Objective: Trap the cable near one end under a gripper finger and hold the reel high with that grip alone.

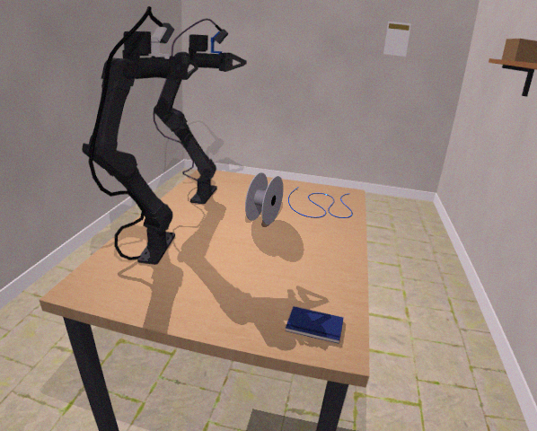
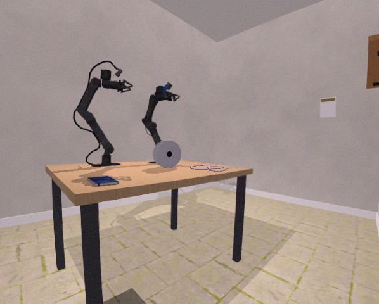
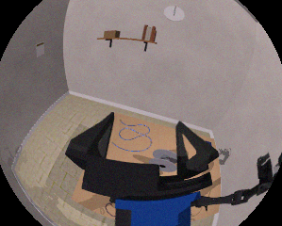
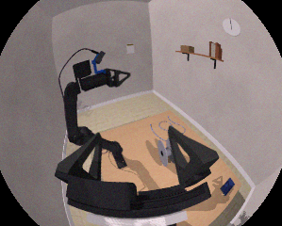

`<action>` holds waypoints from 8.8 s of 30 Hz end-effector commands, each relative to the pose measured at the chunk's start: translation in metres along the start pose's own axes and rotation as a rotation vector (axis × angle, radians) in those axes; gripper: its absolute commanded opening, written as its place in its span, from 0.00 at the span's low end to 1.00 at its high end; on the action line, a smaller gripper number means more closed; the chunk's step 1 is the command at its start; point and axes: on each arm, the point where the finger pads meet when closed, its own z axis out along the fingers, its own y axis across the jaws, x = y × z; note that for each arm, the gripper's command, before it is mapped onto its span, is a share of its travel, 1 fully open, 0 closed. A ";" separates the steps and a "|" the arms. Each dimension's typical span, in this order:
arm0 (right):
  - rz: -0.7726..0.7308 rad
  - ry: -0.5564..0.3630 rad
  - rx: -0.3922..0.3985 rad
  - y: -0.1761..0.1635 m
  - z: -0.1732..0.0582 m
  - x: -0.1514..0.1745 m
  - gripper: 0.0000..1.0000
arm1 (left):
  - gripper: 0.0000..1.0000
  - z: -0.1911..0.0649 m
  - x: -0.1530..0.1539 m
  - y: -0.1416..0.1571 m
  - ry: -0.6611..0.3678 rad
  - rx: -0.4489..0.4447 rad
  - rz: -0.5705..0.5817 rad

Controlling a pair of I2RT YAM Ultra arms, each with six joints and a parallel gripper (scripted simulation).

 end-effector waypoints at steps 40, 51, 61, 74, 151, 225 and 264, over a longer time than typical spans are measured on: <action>-0.010 -0.037 0.875 -0.115 -0.064 -0.009 1.00 | 1.00 -0.093 -0.014 0.131 -0.054 -1.085 0.009; -0.012 -0.036 1.047 -0.130 -0.085 -0.009 1.00 | 1.00 -0.122 -0.013 0.142 -0.052 -1.297 0.012; -0.013 -0.035 1.104 -0.134 -0.092 -0.009 1.00 | 1.00 -0.132 -0.013 0.145 -0.051 -1.367 0.014; -0.013 -0.035 1.113 -0.135 -0.094 -0.009 1.00 | 1.00 -0.134 -0.013 0.145 -0.051 -1.378 0.014; 0.009 0.000 1.110 -0.345 0.015 0.186 1.00 | 1.00 -0.084 0.185 0.375 -0.012 -1.378 -0.017; 0.012 0.005 1.110 -0.345 0.015 0.187 1.00 | 0.30 0.225 0.180 0.018 -0.012 -0.053 -0.002; 0.012 0.005 1.110 -0.345 0.015 0.187 1.00 | 0.30 0.268 0.249 0.004 0.323 0.048 0.373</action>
